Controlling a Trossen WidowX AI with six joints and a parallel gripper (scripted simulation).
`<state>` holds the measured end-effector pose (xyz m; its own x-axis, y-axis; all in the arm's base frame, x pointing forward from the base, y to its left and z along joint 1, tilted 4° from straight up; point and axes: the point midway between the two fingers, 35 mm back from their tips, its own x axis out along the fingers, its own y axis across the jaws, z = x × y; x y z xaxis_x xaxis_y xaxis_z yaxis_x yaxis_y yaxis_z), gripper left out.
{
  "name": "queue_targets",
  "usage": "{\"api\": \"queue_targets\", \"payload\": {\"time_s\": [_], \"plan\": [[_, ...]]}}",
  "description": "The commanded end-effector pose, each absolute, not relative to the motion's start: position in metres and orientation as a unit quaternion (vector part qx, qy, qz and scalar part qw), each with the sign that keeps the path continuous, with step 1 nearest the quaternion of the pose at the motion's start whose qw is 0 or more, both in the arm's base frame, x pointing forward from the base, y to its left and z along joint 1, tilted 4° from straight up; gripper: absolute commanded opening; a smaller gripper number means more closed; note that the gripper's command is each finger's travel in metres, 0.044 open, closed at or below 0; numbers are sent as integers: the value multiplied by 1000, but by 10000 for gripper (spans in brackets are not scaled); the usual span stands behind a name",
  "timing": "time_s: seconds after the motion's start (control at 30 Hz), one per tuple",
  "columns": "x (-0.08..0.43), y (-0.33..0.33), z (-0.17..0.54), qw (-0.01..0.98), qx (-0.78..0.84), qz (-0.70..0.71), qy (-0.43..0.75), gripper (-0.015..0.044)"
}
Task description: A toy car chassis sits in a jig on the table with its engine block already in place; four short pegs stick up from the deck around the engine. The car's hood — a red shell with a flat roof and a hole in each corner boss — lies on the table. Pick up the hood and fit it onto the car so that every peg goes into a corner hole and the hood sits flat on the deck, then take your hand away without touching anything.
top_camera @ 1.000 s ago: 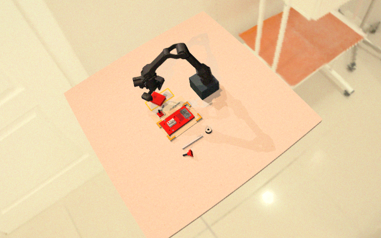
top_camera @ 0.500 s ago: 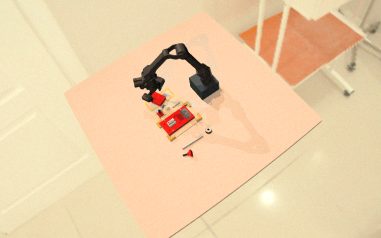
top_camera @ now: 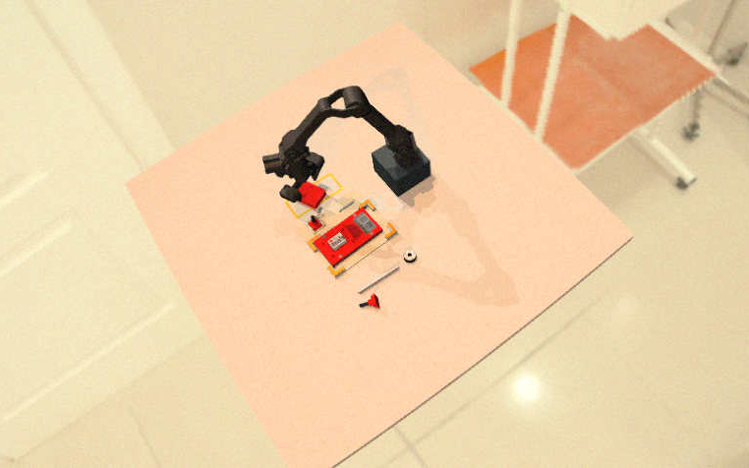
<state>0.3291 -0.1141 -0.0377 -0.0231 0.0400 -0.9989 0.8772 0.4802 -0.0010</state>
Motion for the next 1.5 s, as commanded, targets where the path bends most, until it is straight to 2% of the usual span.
{"api": "queue_targets", "payload": {"time_s": [0.0, 1.47], "plan": [[327, -114, -42, 594, 365, -353, 625, 440], [326, -114, -64, 593, 365, -353, 625, 440]]}}
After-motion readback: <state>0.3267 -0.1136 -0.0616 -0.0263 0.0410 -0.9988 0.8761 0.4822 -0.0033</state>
